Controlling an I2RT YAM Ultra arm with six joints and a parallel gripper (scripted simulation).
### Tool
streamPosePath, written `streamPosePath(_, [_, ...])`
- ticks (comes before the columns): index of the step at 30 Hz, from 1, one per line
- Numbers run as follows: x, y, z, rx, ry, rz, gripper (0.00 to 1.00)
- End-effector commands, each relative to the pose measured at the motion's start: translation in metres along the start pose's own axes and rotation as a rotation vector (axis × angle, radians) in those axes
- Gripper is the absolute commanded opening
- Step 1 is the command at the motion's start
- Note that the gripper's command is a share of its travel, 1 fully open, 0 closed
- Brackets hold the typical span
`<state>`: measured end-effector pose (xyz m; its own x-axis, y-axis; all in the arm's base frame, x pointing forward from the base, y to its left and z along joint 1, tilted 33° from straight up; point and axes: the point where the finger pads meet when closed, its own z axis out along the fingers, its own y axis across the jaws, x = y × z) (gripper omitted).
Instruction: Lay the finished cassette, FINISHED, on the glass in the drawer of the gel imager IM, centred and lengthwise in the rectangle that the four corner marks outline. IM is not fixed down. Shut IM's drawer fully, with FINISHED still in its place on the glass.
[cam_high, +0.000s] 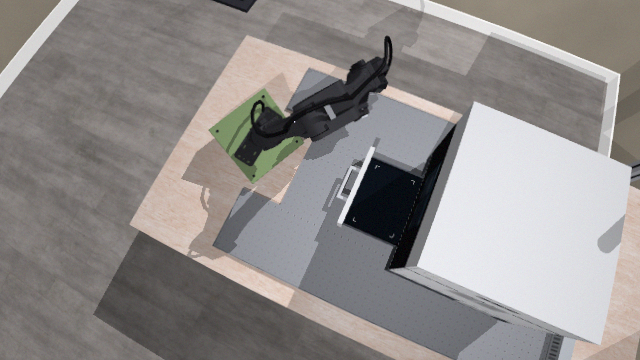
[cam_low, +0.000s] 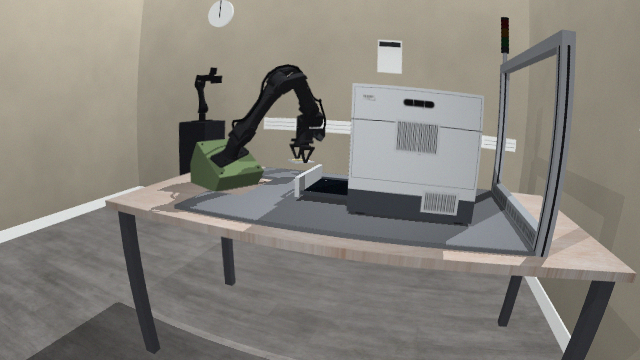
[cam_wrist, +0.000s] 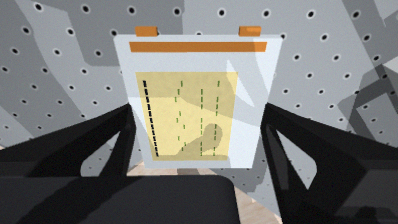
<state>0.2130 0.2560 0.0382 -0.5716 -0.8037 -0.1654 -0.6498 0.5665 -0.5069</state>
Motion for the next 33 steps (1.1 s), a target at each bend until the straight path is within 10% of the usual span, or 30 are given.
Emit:
streamPosePath(1, [-0.012, -0.002, -0.021, 0.000, -0.049, 0.018, 0.00])
streamPosePath(33, [-0.010, -0.002, -0.055, -0.002, -0.049, 0.018, 0.00])
